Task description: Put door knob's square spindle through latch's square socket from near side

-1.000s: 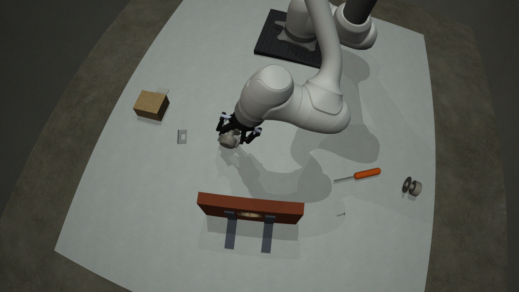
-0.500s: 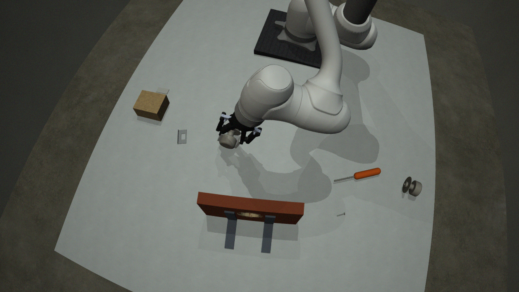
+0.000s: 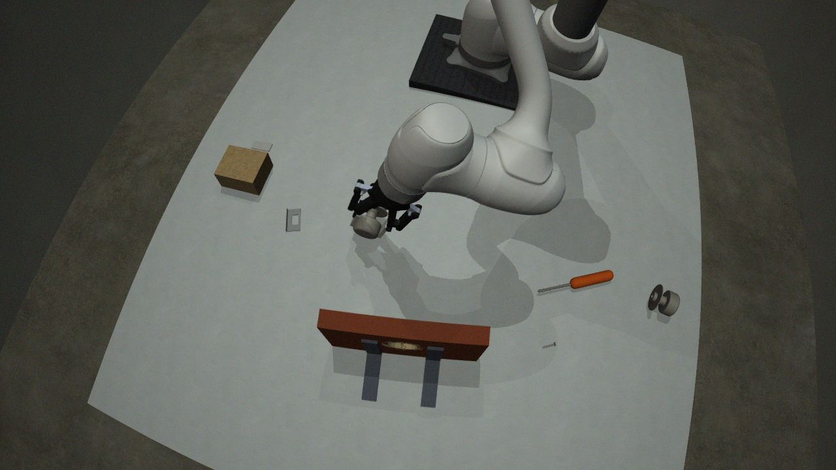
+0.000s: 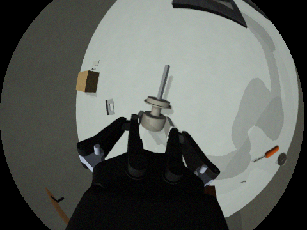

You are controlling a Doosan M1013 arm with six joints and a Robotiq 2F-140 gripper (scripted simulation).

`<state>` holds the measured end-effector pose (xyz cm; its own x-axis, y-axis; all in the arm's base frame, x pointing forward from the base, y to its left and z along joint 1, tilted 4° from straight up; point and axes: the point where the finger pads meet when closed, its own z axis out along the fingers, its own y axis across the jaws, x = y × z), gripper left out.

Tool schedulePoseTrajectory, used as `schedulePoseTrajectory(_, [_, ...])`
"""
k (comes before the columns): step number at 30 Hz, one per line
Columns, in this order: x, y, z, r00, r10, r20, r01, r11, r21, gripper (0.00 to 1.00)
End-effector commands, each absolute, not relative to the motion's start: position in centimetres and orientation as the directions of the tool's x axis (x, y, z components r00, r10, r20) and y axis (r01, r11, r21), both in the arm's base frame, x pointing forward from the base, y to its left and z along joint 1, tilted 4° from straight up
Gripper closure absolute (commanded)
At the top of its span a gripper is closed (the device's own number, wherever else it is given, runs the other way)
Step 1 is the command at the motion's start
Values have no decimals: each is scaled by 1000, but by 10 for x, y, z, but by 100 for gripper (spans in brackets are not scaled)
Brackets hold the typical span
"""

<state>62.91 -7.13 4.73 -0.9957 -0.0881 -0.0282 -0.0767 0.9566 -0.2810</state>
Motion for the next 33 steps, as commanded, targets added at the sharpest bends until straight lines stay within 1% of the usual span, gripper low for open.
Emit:
schedulePoseTrajectory(1, [629,-72,54,-996,-88,-28,-77,957,-281,58])
schedulePoseTrajectory(13, [628,-73,77,-996,-88,-28,-77,957,-281,58])
schedulePoseTrajectory(26, [628,-74,83,-996,-88,-28,-77,957,-281,58])
schedulePoseTrajectory(33, [628,-75,99,-996,-88,-28,-77,957,-281,58])
